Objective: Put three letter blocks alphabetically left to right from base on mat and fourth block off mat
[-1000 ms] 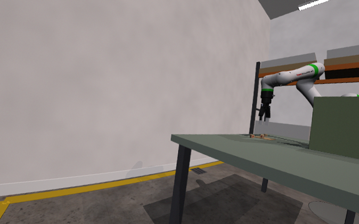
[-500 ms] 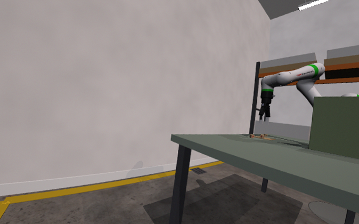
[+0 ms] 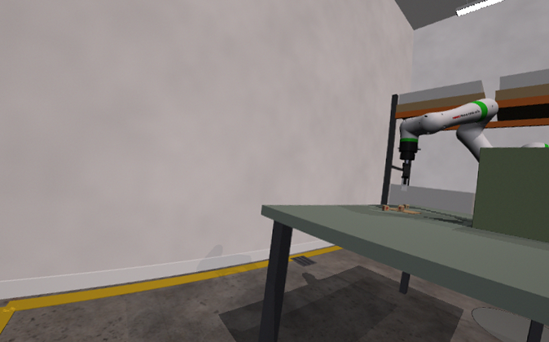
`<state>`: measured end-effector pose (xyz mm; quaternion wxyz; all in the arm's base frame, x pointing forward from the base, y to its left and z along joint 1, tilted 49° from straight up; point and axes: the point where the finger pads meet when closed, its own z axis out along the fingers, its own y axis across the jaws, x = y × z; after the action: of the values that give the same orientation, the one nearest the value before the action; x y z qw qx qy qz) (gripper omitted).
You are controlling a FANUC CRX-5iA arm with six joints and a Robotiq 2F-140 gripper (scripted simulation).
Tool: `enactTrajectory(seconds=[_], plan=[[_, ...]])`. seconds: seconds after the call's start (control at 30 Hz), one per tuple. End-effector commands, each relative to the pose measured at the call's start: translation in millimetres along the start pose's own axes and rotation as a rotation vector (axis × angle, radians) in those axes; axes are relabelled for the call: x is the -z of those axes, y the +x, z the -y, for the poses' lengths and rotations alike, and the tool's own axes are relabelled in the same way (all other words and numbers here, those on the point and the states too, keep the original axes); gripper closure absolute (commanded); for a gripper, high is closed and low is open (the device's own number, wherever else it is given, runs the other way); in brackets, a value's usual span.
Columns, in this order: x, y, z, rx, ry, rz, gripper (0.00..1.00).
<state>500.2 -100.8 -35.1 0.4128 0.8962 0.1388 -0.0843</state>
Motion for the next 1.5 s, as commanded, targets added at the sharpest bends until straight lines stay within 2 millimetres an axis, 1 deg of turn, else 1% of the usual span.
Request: enactTrajectory(seconds=[0.0,0.03,1.47], plan=[[-1.3,-0.7,-11.3,0.114,0.007,0.004,0.0],[-1.3,-0.7,-11.3,0.114,0.007,0.004,0.75],[-2.4,-0.7,-11.3,0.115,0.008,0.004,0.75]])
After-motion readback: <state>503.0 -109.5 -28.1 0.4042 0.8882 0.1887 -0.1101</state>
